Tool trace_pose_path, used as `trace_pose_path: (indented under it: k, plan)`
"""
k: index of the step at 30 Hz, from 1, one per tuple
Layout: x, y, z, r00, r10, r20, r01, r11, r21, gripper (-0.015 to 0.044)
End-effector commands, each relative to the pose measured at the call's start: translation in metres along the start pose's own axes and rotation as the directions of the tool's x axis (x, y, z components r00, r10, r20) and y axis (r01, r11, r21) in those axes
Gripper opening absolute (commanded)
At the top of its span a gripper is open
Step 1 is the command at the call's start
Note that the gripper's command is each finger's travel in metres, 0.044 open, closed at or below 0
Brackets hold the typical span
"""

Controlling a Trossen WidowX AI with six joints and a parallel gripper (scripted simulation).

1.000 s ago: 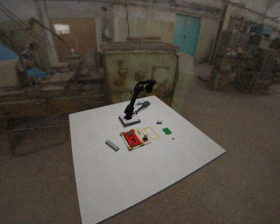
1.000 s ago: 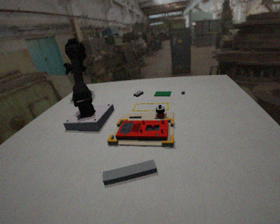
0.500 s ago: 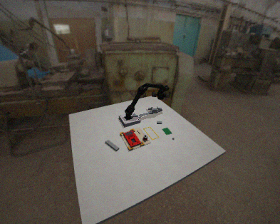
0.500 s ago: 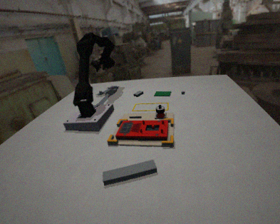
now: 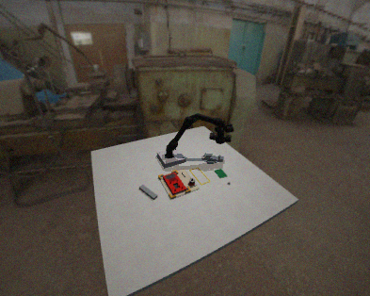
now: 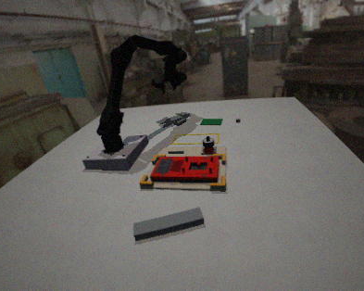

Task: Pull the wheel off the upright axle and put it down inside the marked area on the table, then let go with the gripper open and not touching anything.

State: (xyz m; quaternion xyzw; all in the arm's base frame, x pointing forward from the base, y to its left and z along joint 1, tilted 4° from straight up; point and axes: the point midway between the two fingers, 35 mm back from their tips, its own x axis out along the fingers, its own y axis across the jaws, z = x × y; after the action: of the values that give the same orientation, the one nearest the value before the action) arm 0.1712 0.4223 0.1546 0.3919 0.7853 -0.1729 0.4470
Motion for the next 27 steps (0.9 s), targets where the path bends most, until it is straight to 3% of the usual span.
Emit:
trace_pose_path:
  k: [1,12,27]
  plan:
    - [-0.022,0.015,0.050,0.997,0.049,0.067,-0.053,0.996,0.071,0.0300]
    - [-0.098,0.015,0.213,0.956,0.111,0.270,-0.198,0.928,0.317,0.0300]
    - [-0.202,-0.097,0.395,0.875,-0.010,0.484,-0.314,0.750,0.583,0.0300]
